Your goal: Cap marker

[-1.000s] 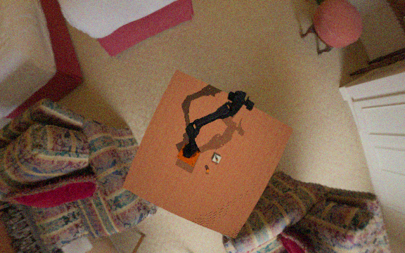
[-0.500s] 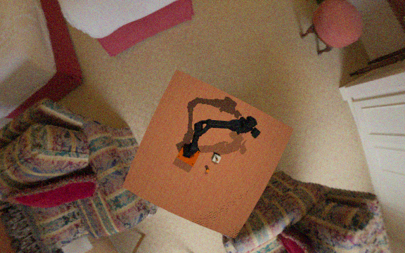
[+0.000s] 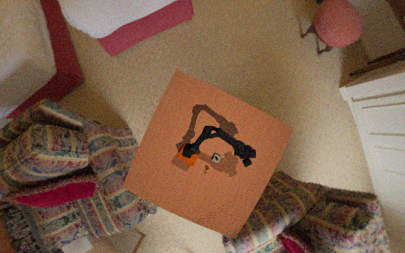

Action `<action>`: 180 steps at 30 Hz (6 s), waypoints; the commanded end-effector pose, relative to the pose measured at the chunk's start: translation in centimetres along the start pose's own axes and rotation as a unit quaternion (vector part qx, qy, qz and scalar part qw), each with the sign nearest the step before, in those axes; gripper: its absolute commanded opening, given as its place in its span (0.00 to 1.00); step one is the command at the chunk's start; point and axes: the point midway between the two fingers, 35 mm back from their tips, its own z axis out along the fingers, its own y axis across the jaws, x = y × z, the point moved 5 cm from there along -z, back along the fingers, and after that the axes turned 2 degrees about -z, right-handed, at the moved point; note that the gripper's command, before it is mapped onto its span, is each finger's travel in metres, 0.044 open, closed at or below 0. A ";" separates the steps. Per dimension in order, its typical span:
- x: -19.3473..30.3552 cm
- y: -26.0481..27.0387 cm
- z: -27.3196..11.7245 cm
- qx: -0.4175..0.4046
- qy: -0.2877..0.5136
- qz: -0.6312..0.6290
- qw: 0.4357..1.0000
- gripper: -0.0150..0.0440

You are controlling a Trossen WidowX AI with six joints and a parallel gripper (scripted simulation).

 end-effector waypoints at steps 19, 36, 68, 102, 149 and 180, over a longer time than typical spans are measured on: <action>31.7 -2.2 -2.8 -0.158 0.193 0.377 0.892 0.67; 33.0 -0.1 0.0 -0.168 0.189 0.390 0.885 0.67; 34.2 2.1 4.5 -0.168 0.189 0.391 0.885 0.67; 34.4 2.3 4.9 -0.168 0.190 0.391 0.885 0.25; 23.3 1.3 -2.3 -0.167 0.189 0.391 0.885 0.25; 20.0 3.4 -2.2 -0.170 0.188 0.391 0.885 0.25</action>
